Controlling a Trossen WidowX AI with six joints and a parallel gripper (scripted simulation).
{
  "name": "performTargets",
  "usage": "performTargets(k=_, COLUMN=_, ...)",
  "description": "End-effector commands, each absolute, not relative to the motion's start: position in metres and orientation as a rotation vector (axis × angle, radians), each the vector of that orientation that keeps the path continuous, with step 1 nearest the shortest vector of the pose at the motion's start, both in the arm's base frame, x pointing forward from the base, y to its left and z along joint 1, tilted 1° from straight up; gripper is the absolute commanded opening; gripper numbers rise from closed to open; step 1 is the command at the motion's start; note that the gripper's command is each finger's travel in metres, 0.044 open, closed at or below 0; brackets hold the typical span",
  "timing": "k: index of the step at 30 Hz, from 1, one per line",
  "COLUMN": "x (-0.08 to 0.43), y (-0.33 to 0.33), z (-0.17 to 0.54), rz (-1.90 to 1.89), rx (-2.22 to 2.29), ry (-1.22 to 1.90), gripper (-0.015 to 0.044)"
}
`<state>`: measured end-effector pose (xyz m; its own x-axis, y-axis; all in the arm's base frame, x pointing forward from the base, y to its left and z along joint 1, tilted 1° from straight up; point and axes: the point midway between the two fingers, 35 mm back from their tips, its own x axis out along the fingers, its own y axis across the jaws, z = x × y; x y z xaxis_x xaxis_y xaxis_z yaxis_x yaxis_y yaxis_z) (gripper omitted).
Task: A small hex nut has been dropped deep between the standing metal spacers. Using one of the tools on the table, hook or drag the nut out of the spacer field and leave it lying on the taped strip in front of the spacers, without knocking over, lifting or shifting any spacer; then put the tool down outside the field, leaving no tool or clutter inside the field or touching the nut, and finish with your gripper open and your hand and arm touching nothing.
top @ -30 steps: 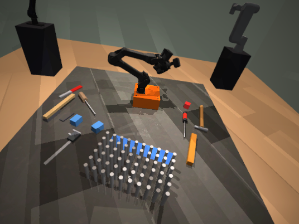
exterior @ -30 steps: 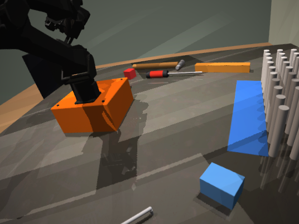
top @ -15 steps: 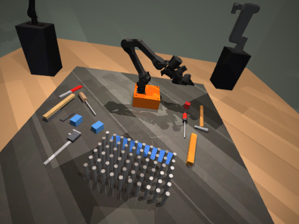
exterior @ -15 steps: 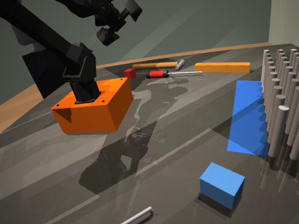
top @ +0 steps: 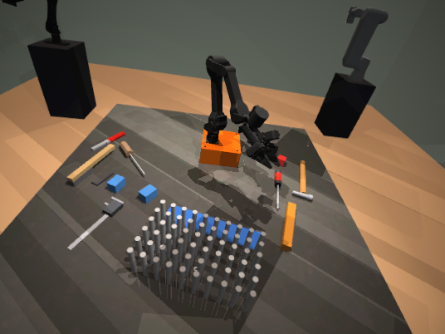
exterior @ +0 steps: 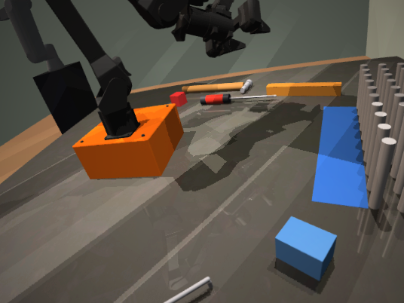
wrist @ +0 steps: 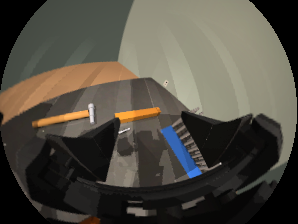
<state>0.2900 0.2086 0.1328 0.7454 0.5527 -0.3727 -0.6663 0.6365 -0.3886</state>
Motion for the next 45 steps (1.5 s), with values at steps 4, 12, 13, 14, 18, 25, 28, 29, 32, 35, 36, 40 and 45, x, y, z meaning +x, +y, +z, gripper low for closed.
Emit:
performTargets(k=4, x=0.363, y=0.117, z=0.111, rz=0.282, rx=-0.366, ry=0.316, gripper=0.044)
performTargets(k=12, x=0.398, y=0.013, z=0.094, rz=-0.108, rx=-0.196, ry=0.324, gripper=0.044)
performTargets(k=13, x=0.398, y=0.013, z=0.094, rz=-0.108, rx=-0.196, ry=0.324, gripper=0.044)
performTargets(k=14, x=0.398, y=0.013, z=0.094, rz=-0.108, rx=-0.196, ry=0.324, gripper=0.044)
performTargets(k=18, x=0.398, y=0.013, z=0.094, rz=-0.108, rx=-0.196, ry=0.324, gripper=0.044)
performTargets(k=25, x=0.398, y=0.013, z=0.094, rz=-0.108, rx=-0.196, ry=0.324, gripper=0.044)
performTargets(k=28, x=0.398, y=0.013, z=0.094, rz=-0.108, rx=-0.196, ry=0.324, gripper=0.044)
performTargets(k=29, x=0.398, y=0.013, z=0.094, rz=-0.108, rx=-0.196, ry=0.324, gripper=0.044)
performTargets(k=32, x=0.398, y=0.013, z=0.094, rz=-0.108, rx=-0.196, ry=0.324, gripper=0.044)
performTargets(k=35, x=0.398, y=0.013, z=0.094, rz=-0.108, rx=-0.196, ry=0.324, gripper=0.044)
performTargets(k=36, x=0.398, y=0.013, z=0.094, rz=-0.108, rx=-0.196, ry=0.324, gripper=0.044)
performTargets(k=40, x=0.398, y=0.013, z=0.094, rz=-0.108, rx=-0.196, ry=0.324, gripper=0.044)
performTargets(k=45, x=0.398, y=0.013, z=0.094, rz=-0.108, rx=-0.196, ry=0.324, gripper=0.044)
